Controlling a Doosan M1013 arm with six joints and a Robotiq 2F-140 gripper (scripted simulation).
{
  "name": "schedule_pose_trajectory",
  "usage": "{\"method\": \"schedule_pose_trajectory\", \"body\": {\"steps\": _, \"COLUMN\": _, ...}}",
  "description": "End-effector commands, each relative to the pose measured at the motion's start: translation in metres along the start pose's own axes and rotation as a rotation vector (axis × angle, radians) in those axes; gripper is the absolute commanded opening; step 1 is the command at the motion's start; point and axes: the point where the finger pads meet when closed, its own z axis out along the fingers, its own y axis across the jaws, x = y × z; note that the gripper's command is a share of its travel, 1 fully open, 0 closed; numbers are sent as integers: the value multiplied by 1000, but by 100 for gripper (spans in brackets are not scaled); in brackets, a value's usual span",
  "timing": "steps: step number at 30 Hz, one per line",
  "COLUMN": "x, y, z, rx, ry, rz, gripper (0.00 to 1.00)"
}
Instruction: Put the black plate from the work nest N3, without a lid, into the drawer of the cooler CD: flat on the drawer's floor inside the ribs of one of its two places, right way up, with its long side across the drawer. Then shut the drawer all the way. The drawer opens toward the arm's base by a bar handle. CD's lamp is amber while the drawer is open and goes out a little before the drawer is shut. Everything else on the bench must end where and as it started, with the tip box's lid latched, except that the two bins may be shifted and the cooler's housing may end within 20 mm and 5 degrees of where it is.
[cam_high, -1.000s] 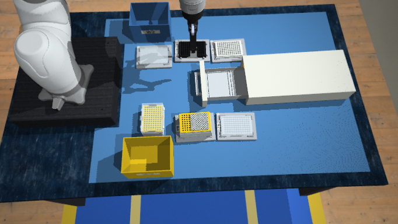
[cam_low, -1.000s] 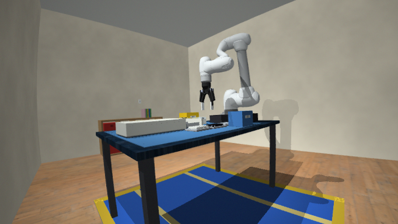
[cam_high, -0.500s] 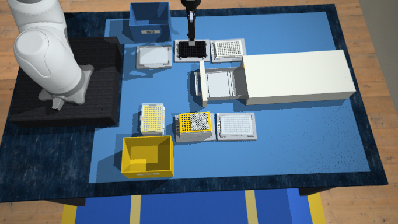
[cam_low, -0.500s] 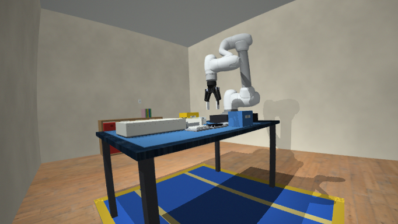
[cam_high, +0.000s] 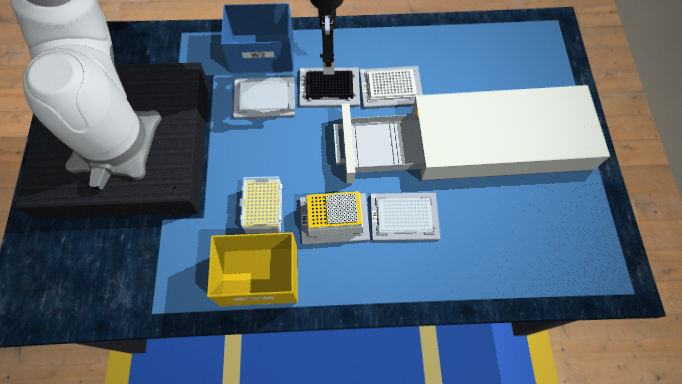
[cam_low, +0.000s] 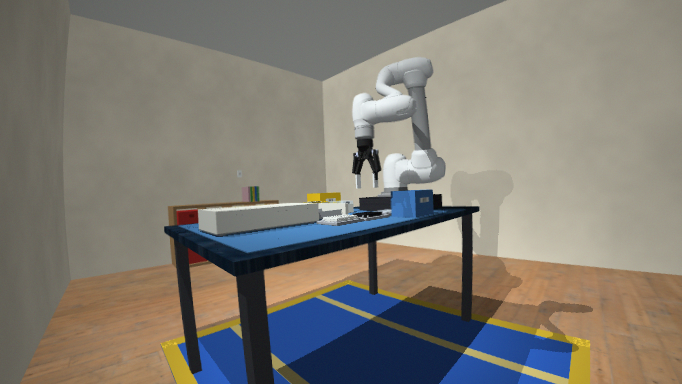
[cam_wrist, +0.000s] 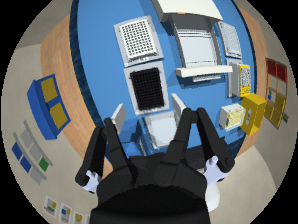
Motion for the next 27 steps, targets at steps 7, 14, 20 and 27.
{"method": "schedule_pose_trajectory", "body": {"steps": 7, "x": 0, "y": 0, "z": 9, "rx": 0, "ry": 0, "rz": 0, "gripper": 66}}
{"method": "schedule_pose_trajectory", "body": {"steps": 14, "x": 0, "y": 0, "z": 18, "rx": 0, "ry": 0, "rz": 0, "gripper": 66}}
{"method": "schedule_pose_trajectory", "body": {"steps": 20, "x": 0, "y": 0, "z": 23, "rx": 0, "ry": 0, "rz": 0, "gripper": 66}}
{"method": "schedule_pose_trajectory", "body": {"steps": 27, "x": 0, "y": 0, "z": 33, "rx": 0, "ry": 0, "rz": 0, "gripper": 66}}
